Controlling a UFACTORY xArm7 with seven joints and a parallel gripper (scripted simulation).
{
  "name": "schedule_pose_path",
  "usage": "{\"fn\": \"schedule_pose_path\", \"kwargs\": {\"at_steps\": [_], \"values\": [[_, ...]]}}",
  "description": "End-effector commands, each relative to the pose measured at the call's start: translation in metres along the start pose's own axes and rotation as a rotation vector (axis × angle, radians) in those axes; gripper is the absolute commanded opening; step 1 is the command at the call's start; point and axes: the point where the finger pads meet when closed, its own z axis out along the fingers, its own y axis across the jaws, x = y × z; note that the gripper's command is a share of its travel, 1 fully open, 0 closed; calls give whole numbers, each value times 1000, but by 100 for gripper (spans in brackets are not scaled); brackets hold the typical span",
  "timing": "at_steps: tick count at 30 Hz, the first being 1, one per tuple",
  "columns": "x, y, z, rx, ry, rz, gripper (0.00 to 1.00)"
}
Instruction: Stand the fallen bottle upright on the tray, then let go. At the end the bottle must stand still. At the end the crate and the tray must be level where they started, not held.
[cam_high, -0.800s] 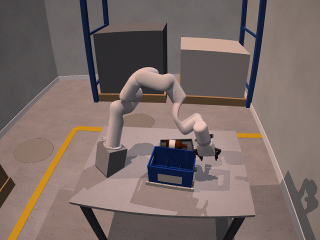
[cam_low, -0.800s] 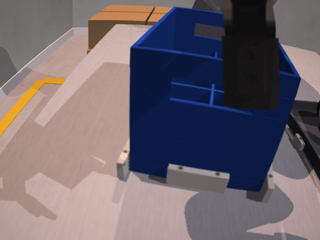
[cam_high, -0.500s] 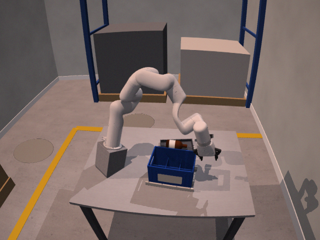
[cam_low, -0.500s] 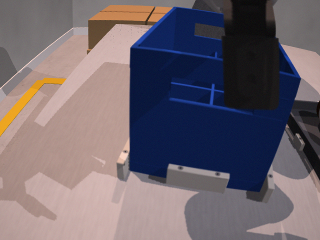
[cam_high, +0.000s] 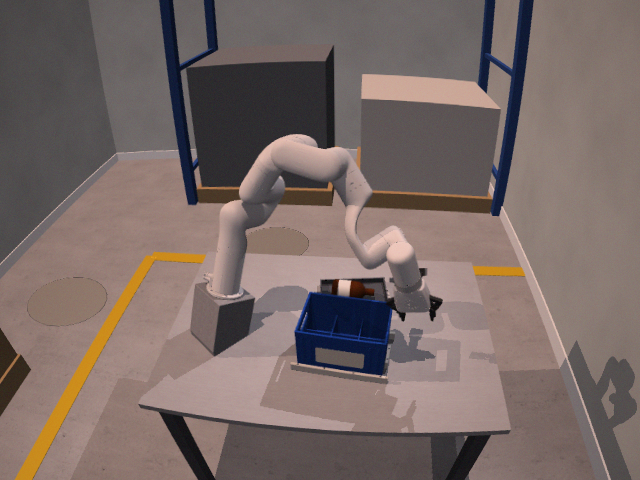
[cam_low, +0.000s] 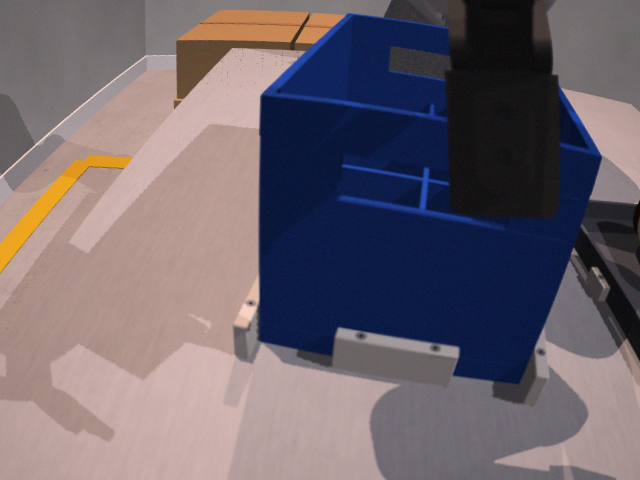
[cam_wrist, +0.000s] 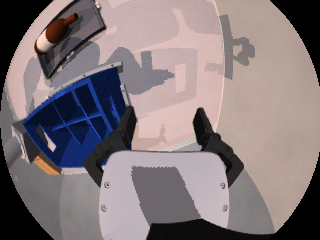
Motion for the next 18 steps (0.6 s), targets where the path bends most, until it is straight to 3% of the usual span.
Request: {"fn": "schedule_pose_path", "kwargs": {"at_steps": [1, 18], "values": [[4, 1, -4, 4, -3, 18, 100], [42, -25, -29, 114, -57, 277, 100]]}}
